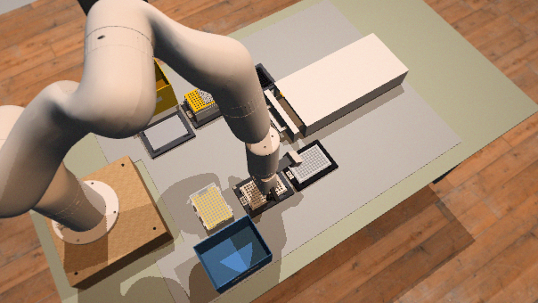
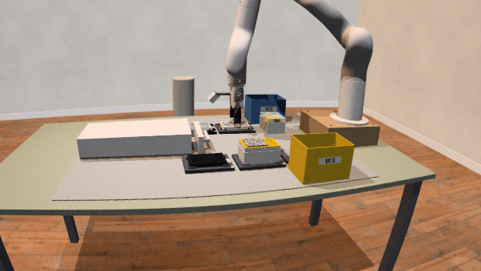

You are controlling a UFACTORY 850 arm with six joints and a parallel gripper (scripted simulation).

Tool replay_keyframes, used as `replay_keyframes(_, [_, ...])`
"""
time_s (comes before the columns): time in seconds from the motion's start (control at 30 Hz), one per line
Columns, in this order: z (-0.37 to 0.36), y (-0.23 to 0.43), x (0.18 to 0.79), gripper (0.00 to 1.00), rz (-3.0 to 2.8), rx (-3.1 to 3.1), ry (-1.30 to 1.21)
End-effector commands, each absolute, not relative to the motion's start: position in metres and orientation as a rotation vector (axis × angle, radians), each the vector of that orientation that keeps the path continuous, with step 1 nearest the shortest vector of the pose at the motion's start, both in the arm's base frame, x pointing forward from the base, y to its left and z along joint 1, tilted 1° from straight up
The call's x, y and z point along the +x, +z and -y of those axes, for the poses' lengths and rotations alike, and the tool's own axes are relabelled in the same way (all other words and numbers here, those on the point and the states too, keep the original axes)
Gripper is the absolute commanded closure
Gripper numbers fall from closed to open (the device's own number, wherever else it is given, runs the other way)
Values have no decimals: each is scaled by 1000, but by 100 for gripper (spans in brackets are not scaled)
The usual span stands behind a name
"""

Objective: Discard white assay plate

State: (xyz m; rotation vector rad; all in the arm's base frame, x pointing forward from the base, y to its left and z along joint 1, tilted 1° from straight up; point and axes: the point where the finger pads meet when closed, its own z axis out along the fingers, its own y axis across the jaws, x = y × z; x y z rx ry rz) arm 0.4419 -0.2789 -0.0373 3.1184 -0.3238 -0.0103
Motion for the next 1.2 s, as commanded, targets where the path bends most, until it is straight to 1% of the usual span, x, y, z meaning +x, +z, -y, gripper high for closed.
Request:
replay_keyframes(0.0, [280, -37, 443, 0, 324, 3117, -8])
replay_keyframes(1.17, [280, -54, 443, 0, 324, 3118, -8])
